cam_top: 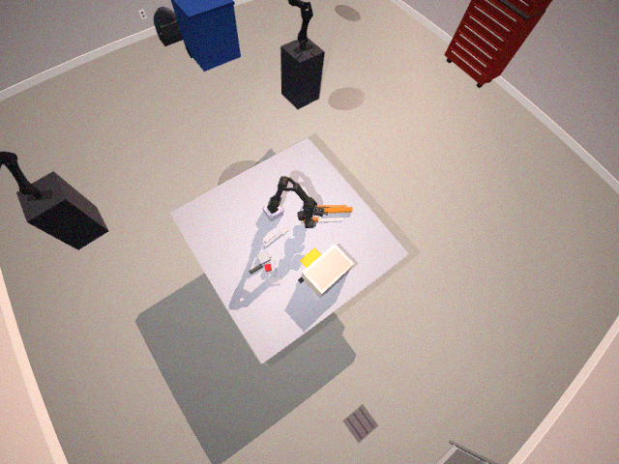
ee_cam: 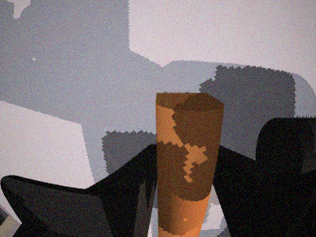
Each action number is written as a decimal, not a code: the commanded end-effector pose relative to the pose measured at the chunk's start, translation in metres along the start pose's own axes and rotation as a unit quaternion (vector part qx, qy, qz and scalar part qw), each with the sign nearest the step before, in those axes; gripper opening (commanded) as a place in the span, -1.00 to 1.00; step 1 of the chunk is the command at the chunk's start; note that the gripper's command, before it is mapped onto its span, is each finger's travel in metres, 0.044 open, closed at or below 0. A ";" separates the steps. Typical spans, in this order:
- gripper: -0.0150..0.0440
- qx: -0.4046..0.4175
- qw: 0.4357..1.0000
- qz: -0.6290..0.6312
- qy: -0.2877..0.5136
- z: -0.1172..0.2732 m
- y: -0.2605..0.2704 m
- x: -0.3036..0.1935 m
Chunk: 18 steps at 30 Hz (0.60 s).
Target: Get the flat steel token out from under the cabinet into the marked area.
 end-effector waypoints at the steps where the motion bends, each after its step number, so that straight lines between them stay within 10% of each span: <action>1: -0.49 0.000 1.000 0.019 0.000 0.000 0.000 0.000; 18: -0.31 0.000 0.998 0.070 0.000 0.000 0.000 0.000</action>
Point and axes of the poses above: the point midway between the two fingers, 35 mm back from their tips, its own z axis back along the fingers, its own y axis across the jaws, x = y × z, the point moved 10 cm from there along z, back along the fingers, and after that the axes turned 9 degrees about z, right-handed, at the moved point
